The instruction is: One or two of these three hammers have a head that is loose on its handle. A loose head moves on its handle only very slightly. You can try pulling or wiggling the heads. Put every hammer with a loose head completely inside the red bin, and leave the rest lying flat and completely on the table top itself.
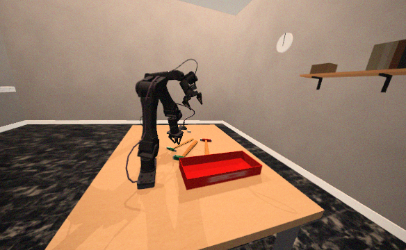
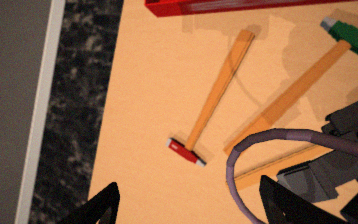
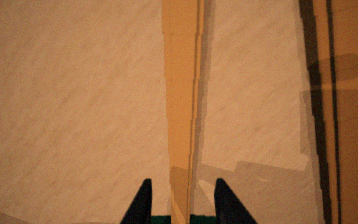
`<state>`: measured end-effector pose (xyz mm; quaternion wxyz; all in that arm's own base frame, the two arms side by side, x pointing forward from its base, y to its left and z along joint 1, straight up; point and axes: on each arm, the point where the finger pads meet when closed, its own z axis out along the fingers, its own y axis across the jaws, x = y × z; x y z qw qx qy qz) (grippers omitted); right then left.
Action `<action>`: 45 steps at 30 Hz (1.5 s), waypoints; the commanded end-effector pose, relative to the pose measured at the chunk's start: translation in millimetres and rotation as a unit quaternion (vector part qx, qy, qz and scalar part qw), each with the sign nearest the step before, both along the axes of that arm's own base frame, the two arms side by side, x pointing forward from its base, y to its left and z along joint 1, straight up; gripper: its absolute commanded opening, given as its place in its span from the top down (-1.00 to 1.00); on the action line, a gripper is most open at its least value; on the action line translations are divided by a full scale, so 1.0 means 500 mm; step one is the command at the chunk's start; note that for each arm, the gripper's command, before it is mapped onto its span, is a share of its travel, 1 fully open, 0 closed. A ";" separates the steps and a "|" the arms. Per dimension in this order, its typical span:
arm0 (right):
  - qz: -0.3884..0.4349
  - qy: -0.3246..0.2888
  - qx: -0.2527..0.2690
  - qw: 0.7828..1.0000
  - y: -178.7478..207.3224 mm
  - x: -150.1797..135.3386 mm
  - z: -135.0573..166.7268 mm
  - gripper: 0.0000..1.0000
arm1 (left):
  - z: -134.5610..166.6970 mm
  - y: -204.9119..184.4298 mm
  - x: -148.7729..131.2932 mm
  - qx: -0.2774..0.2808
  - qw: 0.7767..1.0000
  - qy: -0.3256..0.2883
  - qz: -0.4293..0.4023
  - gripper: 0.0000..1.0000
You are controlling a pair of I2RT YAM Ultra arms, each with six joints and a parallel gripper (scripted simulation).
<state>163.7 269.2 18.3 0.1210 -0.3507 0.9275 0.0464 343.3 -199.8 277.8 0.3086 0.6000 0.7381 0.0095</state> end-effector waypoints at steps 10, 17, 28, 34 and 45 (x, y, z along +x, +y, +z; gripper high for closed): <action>0.011 -0.001 0.002 1.000 -0.002 -0.010 -0.001 0.27 | 0.098 0.039 -0.205 -0.155 0.973 -0.059 0.160 -1.00; 0.011 -0.001 0.002 1.000 -0.002 -0.010 -0.001 0.27 | 0.033 0.093 -0.338 -0.228 0.954 -0.032 0.193 -1.00; 0.011 -0.001 0.002 1.000 -0.002 -0.010 -0.001 0.27 | -0.061 0.184 -0.395 -0.311 0.913 -0.016 0.263 -1.00; 0.011 -0.001 0.002 1.000 -0.002 -0.010 -0.001 0.27 | -0.091 0.207 -0.397 -0.346 0.891 -0.016 0.291 -1.00; 0.015 -0.003 0.004 1.000 0.001 -0.008 -0.002 0.27 | -0.109 0.218 -0.399 -0.362 0.883 -0.017 0.300 -1.00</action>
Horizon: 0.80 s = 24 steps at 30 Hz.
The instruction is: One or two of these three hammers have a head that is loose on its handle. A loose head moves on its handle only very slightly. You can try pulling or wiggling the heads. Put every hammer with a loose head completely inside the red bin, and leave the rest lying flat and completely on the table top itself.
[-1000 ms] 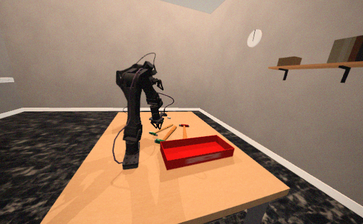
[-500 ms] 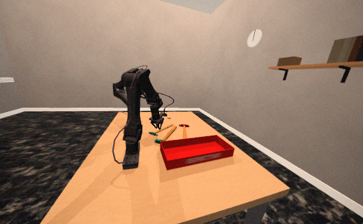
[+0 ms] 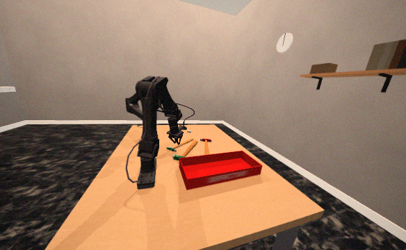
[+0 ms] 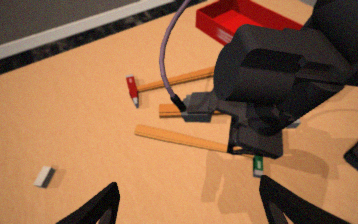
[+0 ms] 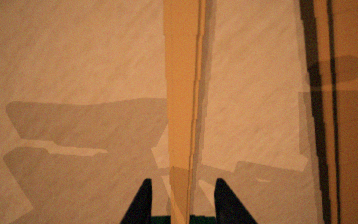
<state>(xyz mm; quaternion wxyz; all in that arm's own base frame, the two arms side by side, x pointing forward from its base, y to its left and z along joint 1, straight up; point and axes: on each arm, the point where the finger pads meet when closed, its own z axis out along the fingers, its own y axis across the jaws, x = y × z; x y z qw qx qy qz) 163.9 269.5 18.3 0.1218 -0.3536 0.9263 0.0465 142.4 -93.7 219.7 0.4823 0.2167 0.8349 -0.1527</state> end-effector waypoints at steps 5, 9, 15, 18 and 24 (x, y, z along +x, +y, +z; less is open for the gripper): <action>0.010 0.000 0.000 1.000 -0.001 -0.009 -0.018 0.27 | 0.007 0.006 0.002 -0.019 1.000 -0.013 0.016 -1.00; 0.010 0.000 0.000 1.000 0.000 -0.009 -0.028 0.27 | 0.005 0.002 -0.001 -0.019 1.000 -0.013 0.010 -1.00; 0.008 0.000 0.000 1.000 0.000 -0.004 -0.040 0.27 | 0.005 -0.005 -0.006 -0.019 1.000 -0.012 -0.003 -1.00; 0.008 0.001 0.001 1.000 0.002 -0.003 -0.049 0.27 | 0.005 -0.010 -0.009 -0.019 1.000 -0.012 -0.013 -1.00; 0.008 0.001 0.001 1.000 0.003 -0.002 -0.054 0.27 | 0.005 -0.022 -0.018 -0.019 0.999 -0.012 -0.034 -1.00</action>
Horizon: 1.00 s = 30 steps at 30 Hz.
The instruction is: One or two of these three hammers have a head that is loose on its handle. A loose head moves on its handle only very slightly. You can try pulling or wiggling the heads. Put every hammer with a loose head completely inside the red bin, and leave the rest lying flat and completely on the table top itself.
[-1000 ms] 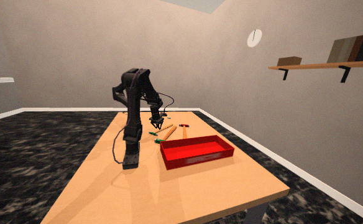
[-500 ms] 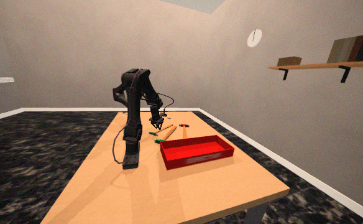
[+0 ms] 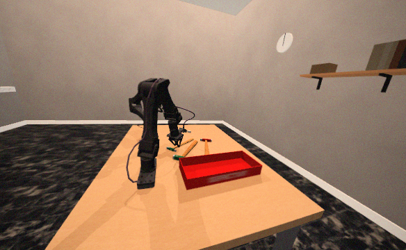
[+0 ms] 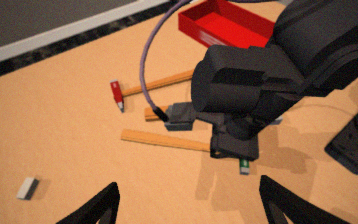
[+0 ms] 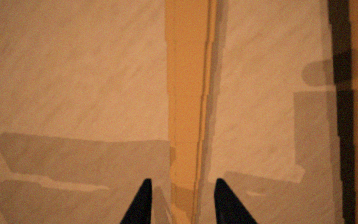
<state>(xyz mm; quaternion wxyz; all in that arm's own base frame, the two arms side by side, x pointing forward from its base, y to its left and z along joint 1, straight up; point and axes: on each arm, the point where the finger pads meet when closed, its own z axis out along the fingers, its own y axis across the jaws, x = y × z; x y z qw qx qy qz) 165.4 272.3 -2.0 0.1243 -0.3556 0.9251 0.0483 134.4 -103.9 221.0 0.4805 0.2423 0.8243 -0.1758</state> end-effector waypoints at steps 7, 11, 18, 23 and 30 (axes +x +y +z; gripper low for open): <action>0.005 0.004 -0.003 1.000 -0.004 -0.006 -0.015 0.27 | 0.002 -0.014 -0.012 -0.012 1.000 -0.009 -0.022 -1.00; 0.005 0.003 -0.001 1.000 -0.002 -0.004 -0.018 0.27 | 0.002 -0.021 -0.018 -0.012 0.999 -0.008 -0.036 -1.00; 0.006 0.002 0.000 1.000 0.004 -0.001 -0.013 0.27 | 0.002 -0.034 -0.032 -0.012 0.998 -0.008 -0.064 -1.00; 0.005 0.003 -0.001 1.000 0.003 -0.001 -0.013 0.27 | 0.002 -0.039 -0.037 -0.012 0.997 -0.008 -0.075 -1.00; 0.005 0.004 -0.002 1.000 0.003 0.001 -0.014 0.27 | 0.002 -0.039 -0.037 -0.012 0.997 -0.008 -0.075 -1.00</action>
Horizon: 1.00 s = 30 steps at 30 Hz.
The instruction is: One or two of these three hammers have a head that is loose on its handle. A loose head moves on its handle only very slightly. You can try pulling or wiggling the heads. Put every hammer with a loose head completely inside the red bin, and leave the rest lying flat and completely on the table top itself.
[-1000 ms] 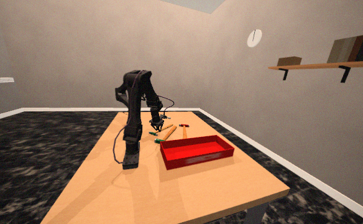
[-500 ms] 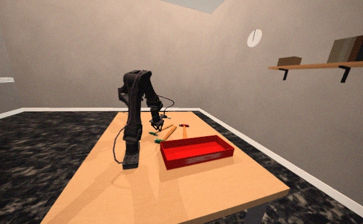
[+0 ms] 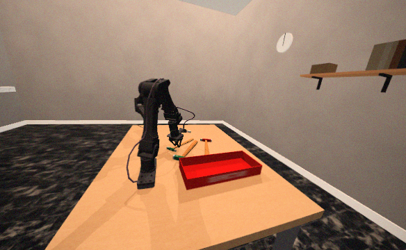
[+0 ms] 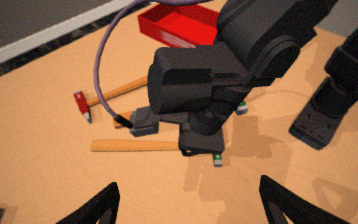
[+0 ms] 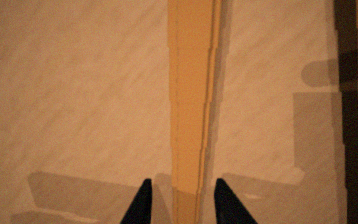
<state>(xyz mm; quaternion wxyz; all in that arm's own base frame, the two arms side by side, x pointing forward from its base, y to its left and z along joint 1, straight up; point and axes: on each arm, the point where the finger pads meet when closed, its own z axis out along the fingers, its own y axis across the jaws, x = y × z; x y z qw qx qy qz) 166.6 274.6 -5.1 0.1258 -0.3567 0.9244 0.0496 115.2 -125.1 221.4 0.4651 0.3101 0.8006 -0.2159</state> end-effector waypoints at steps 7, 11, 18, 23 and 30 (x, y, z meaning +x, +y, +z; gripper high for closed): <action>0.002 0.005 -0.004 1.000 0.004 0.002 0.003 0.44 | 0.002 0.003 0.002 -0.012 1.000 -0.006 0.009 -1.00; 0.002 0.005 -0.004 1.000 0.004 0.002 0.003 0.52 | 0.002 0.003 0.002 -0.012 1.000 -0.006 0.009 -1.00; 0.001 0.001 0.000 1.000 0.003 0.002 0.004 0.69 | 0.002 0.003 0.002 -0.012 1.000 -0.006 0.009 -1.00; 0.001 0.001 0.000 1.000 0.003 0.002 0.004 0.84 | 0.002 0.003 0.002 -0.012 1.000 -0.006 0.009 -1.00; 0.001 0.001 0.000 1.000 0.003 0.002 0.004 1.00 | 0.002 0.003 0.002 -0.012 1.000 -0.006 0.009 -1.00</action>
